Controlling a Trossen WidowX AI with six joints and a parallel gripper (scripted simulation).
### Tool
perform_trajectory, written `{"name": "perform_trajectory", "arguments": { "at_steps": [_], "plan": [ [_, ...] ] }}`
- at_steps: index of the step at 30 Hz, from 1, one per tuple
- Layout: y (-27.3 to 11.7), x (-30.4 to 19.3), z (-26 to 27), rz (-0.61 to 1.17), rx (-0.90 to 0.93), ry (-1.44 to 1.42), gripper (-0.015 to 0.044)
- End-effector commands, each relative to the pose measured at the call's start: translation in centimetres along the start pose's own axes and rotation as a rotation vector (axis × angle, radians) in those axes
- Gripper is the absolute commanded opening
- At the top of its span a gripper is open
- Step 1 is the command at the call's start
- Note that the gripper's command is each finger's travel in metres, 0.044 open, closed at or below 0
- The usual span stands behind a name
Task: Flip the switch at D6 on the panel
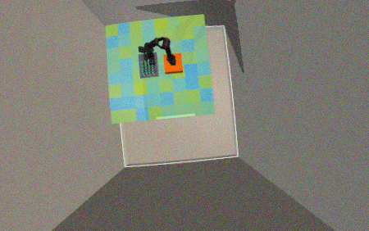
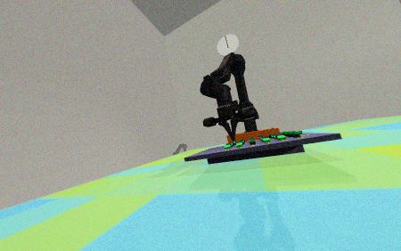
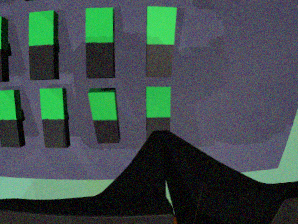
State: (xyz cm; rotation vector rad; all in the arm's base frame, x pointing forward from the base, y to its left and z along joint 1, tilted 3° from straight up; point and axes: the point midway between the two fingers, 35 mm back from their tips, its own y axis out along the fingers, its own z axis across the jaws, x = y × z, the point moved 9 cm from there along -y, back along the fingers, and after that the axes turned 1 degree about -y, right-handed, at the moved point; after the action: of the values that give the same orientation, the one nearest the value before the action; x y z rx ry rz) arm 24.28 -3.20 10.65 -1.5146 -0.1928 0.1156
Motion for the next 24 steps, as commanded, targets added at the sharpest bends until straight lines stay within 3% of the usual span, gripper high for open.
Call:
{"name": "perform_trajectory", "arguments": {
  "at_steps": [1, 24],
  "plan": [
    [0.02, 0.02, 0.02, -0.002, 0.003, 0.000, 0.0000],
    [0.30, 0.02, 0.03, -0.002, 0.003, 0.000, 0.0000]
  ]
}}
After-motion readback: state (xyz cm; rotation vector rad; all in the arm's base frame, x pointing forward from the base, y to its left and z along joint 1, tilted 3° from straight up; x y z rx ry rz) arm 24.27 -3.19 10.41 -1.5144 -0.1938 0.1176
